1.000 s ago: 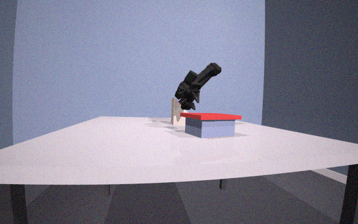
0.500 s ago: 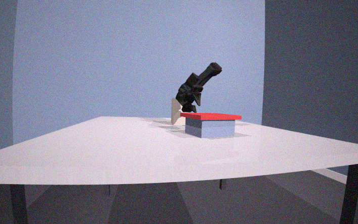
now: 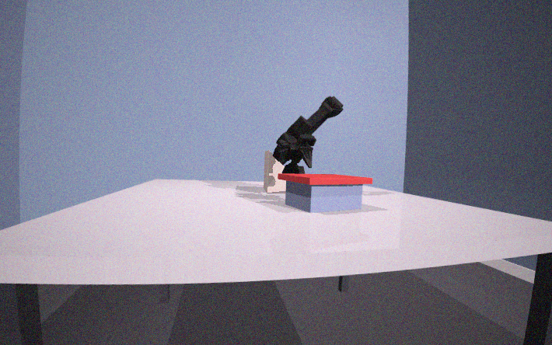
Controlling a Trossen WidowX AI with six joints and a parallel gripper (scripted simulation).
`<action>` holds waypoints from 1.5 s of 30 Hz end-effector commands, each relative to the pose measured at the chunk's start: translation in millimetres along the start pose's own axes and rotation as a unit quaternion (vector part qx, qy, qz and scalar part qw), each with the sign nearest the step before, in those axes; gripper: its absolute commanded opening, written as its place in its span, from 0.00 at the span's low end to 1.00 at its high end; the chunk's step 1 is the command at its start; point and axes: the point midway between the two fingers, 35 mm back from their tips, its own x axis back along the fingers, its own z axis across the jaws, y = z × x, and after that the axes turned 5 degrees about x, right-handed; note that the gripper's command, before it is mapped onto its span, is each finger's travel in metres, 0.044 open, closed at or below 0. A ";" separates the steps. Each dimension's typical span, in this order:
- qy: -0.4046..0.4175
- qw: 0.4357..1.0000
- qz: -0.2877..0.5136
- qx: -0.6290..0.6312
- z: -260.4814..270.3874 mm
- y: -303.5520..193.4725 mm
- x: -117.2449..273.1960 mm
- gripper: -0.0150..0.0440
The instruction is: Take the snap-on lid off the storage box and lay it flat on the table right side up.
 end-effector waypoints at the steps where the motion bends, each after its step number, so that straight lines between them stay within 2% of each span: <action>1: 0.004 1.000 -0.002 0.001 2.1 0.9 -7.5 0.65; 12: 0.007 1.000 0.000 -0.001 1.1 -1.3 -22.8 0.65; 14: 0.007 1.000 0.000 -0.001 1.1 -1.3 -22.8 0.56; 25: 0.007 1.000 0.000 -0.001 1.1 -1.3 -22.8 0.44; 29: 0.007 1.000 0.000 -0.001 1.1 -1.3 -22.8 0.26; 45: 0.006 1.000 0.002 0.001 3.1 -1.9 -20.6 0.25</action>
